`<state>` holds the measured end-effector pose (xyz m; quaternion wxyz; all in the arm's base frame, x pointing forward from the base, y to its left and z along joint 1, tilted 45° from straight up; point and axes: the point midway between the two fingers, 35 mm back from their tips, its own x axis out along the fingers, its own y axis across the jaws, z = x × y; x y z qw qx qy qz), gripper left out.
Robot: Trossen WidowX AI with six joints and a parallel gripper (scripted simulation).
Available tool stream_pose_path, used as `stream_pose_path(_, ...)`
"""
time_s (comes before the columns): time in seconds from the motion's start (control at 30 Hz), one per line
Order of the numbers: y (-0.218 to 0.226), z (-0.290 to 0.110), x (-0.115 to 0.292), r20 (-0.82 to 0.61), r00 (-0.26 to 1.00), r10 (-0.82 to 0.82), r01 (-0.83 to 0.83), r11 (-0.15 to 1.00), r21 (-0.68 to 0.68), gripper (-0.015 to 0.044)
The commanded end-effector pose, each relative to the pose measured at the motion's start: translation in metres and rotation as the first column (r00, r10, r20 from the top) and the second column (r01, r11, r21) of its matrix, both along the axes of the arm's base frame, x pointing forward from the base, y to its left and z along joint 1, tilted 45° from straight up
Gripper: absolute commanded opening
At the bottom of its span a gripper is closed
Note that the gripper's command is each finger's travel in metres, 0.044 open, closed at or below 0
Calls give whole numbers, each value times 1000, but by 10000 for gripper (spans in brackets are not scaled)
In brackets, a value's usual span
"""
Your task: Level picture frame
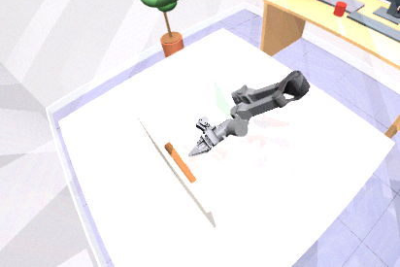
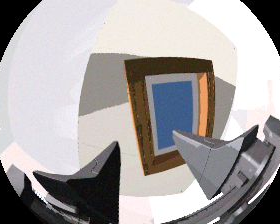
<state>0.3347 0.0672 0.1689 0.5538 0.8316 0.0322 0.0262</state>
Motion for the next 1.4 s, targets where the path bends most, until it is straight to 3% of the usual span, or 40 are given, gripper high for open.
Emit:
stream_pose_path(0.0,1,-1,1,-2,1000,7,-7,1000,-7,260)
stream_pose_path(1.37,5,0,40,0,1000,7,-7,1000,-6,260)
